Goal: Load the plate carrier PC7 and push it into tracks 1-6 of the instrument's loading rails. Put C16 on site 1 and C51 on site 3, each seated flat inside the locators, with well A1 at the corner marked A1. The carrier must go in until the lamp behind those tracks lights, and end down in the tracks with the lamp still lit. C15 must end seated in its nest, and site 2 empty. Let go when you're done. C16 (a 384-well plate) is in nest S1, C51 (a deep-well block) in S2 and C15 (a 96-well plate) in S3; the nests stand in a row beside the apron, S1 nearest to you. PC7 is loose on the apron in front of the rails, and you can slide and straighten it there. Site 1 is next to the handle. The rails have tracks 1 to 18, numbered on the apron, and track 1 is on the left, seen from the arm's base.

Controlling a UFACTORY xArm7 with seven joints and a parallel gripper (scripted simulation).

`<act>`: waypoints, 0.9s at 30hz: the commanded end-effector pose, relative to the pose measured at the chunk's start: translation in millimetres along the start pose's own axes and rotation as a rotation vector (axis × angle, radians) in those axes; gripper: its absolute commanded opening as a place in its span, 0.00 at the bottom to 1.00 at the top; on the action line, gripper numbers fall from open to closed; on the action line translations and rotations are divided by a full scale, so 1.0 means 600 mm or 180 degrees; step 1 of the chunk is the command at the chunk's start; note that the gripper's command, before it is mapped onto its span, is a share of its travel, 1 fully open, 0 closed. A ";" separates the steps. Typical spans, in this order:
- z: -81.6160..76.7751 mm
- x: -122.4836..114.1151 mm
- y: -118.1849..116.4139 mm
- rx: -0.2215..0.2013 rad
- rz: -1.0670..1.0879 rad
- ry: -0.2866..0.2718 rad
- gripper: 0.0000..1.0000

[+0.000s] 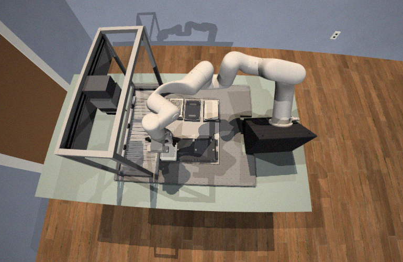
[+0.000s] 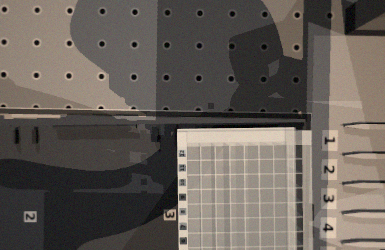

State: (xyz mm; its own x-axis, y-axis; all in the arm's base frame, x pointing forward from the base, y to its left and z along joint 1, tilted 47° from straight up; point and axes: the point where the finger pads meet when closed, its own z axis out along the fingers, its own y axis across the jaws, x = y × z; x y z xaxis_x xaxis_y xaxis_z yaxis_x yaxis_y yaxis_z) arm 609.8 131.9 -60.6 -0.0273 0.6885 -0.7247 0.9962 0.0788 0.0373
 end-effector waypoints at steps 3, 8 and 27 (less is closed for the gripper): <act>-0.022 0.001 0.001 -0.0010 0.0000 0.0009 1.00; -0.036 0.001 0.001 -0.0010 0.0000 0.0009 1.00; -0.071 0.001 0.001 -0.0010 0.0000 0.0009 1.00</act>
State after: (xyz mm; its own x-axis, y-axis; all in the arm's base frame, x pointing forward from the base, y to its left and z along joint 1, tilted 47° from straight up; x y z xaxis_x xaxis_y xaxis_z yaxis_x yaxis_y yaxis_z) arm 606.6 160.4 -33.7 -0.0275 0.6891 -0.7242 0.9961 0.0796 0.0379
